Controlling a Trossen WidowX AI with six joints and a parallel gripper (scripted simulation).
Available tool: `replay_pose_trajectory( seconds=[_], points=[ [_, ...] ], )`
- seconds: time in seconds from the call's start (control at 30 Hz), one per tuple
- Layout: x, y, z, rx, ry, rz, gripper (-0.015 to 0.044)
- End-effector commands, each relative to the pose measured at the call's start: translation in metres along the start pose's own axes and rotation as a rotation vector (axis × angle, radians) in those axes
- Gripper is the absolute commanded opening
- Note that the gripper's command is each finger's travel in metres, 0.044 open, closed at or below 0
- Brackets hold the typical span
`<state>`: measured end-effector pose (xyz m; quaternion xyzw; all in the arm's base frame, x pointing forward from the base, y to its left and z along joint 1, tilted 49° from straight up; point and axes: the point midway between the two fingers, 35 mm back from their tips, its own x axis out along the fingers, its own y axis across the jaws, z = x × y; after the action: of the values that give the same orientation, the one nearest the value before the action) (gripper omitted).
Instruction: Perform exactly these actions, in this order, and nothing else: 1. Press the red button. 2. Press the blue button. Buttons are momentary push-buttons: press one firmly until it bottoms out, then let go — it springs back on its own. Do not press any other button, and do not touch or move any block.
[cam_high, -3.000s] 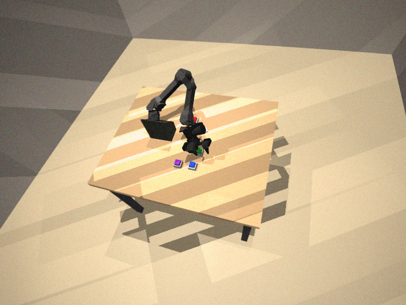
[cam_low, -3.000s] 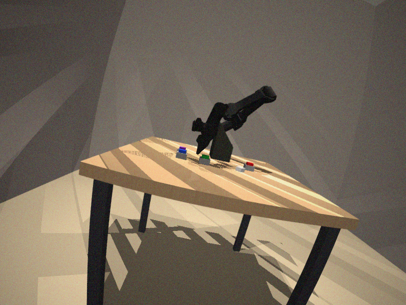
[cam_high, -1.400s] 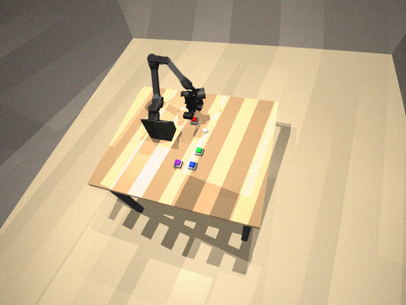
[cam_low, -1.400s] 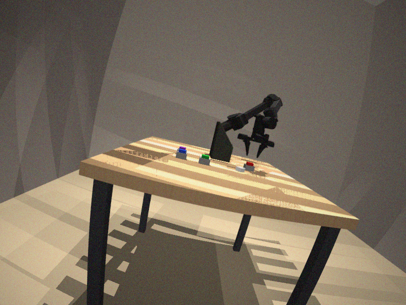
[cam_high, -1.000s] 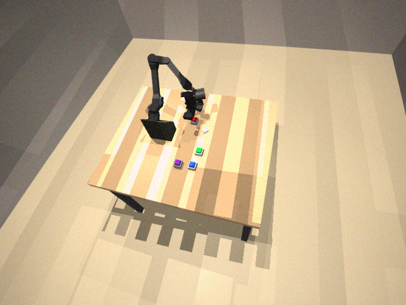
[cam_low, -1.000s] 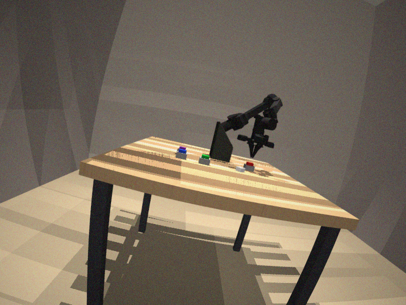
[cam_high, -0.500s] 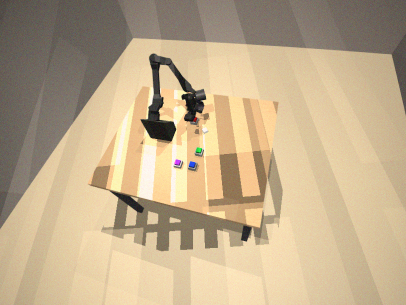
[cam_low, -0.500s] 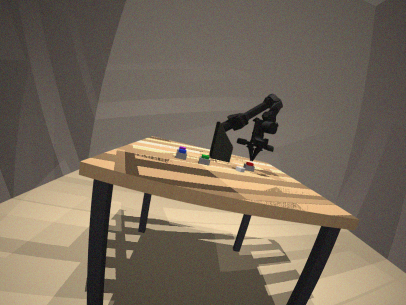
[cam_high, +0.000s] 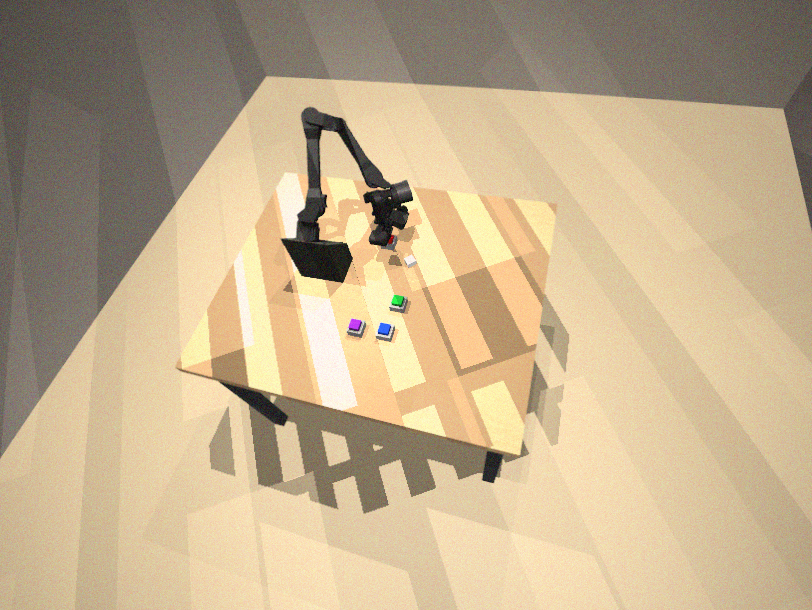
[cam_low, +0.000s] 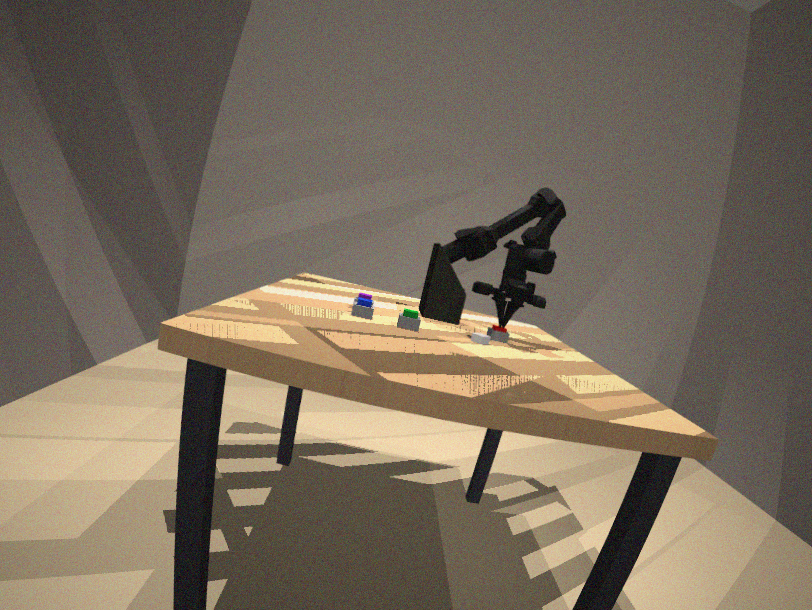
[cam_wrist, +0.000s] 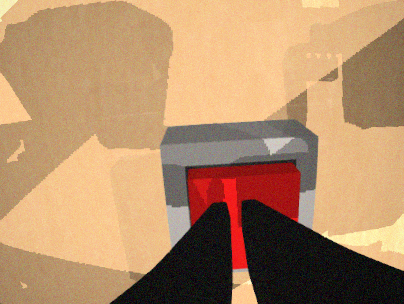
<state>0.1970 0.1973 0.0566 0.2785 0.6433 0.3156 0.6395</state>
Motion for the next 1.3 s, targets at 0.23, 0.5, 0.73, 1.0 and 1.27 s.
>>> replay_pose_trajectory(
  seconds=[0.23,0.5,0.73,1.0,1.27],
  points=[
    [0.003,-0.003,-0.004,0.012,0.011,-0.007,0.0020],
    [0.003,-0.003,-0.004,0.012,0.011,-0.007,0.0020],
    [-0.030,-0.003,-0.003,0.012,0.011,-0.009,0.0020],
    [-0.083,-0.003,-0.001,0.012,0.011,-0.015,0.0020],
    [-0.092,-0.005,0.002,0.009,0.007,-0.016,0.0020]
  ],
)
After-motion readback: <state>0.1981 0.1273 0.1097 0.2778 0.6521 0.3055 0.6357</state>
